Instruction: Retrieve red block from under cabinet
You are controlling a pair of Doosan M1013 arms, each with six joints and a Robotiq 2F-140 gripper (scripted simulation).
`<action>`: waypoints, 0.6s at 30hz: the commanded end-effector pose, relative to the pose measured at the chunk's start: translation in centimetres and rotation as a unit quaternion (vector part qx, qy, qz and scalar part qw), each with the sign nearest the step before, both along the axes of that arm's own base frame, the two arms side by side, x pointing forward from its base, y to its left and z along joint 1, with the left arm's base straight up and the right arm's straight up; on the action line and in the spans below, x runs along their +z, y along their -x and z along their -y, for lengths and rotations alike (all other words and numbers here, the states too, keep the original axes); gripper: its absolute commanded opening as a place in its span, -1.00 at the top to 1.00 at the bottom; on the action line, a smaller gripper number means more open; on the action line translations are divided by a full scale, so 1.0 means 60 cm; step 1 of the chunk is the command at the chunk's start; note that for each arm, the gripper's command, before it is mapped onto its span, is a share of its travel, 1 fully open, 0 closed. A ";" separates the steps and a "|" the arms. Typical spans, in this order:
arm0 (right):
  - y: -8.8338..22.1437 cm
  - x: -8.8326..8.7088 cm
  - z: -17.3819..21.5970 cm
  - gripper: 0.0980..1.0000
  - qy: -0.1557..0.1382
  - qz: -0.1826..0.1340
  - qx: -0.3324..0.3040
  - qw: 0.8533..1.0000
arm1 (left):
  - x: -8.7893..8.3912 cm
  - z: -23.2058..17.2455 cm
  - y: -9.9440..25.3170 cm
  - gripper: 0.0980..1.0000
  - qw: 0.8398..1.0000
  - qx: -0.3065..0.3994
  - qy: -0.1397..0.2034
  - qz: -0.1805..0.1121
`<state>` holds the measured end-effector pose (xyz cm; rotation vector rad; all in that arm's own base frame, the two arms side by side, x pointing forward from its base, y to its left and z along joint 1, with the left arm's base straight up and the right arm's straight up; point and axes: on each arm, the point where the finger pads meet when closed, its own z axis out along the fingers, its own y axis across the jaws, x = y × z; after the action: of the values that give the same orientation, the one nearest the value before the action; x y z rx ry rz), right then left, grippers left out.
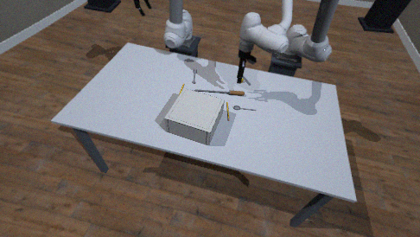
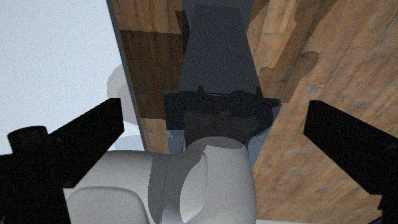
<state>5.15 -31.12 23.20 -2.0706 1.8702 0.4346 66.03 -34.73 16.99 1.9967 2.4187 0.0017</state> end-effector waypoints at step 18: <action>0.005 0.001 -0.002 -1.00 0.003 -0.004 -0.001 1.000 | -0.116 -0.004 0.001 0.31 1.000 0.000 -0.001 -0.003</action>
<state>5.15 -31.12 23.20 -2.0707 1.8702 0.4346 66.04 -34.71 11.53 1.9972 2.4192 0.0015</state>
